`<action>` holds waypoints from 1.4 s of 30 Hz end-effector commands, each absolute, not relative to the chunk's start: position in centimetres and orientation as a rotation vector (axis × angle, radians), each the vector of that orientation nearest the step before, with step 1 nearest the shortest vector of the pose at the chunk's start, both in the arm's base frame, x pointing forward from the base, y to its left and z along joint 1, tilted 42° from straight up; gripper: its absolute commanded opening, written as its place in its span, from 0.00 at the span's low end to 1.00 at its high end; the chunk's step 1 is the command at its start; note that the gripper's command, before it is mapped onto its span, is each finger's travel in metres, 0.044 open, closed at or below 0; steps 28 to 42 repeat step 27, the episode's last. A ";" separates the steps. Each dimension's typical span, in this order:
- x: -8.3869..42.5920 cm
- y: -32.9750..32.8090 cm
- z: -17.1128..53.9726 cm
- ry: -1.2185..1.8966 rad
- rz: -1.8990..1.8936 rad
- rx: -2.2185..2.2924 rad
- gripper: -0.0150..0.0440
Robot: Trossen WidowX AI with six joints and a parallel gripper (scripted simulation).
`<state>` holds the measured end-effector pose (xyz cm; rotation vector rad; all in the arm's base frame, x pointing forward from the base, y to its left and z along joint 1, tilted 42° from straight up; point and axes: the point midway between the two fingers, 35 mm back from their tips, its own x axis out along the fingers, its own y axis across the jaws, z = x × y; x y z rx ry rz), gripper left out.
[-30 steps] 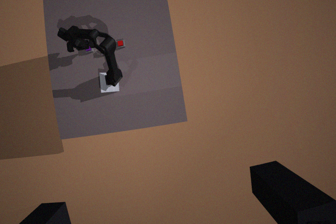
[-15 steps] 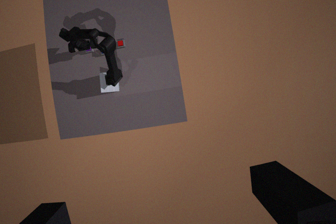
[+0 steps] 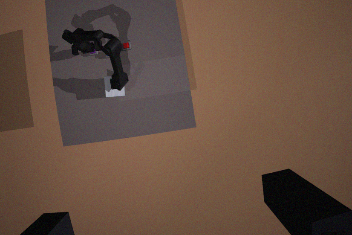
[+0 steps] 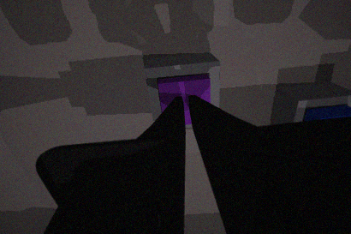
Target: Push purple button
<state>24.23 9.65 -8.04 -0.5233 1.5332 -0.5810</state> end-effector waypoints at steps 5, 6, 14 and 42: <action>24.3 11.1 -6.5 1.537 -0.580 -0.529 0.29; 24.3 11.5 -5.9 1.538 -0.580 -0.531 0.29; 24.6 13.1 -5.7 1.539 -0.578 -0.530 0.42; 25.0 21.4 -5.7 1.540 -0.575 -0.526 0.93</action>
